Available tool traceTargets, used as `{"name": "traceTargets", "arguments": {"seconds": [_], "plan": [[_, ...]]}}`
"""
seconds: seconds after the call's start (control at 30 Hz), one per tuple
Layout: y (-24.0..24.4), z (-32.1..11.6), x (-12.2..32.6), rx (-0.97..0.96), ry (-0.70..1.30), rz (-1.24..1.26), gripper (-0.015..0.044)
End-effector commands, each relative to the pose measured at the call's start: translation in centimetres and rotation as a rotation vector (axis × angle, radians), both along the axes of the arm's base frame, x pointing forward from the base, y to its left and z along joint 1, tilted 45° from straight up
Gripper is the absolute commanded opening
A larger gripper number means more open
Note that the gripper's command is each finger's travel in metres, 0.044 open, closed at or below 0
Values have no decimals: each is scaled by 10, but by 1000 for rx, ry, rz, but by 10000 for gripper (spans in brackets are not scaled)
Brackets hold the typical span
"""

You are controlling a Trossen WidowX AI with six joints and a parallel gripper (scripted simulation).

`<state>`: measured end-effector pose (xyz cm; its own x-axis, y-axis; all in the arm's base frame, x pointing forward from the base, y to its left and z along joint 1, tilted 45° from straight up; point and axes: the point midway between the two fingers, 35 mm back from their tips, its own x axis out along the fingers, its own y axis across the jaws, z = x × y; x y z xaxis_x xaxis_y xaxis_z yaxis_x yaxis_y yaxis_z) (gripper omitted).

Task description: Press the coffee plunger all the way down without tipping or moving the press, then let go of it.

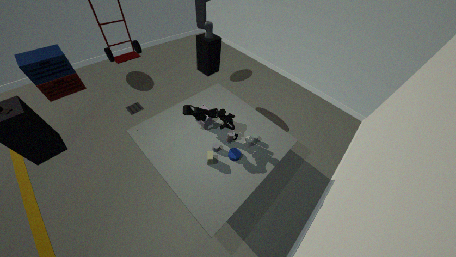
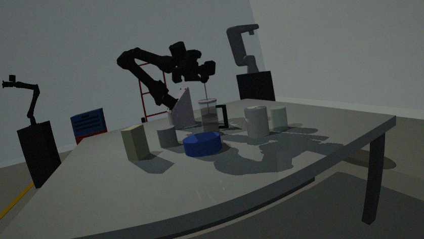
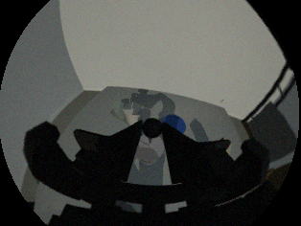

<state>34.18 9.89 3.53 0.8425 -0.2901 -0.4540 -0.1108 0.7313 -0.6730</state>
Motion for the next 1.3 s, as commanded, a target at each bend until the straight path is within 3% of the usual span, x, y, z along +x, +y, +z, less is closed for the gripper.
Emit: {"name": "traceTargets", "arguments": {"seconds": [0.0, 1.27], "plan": [[-13, -16, -5, -18, 39, -16, 115], [-34, -39, 9, -23, 32, -14, 115]]}}
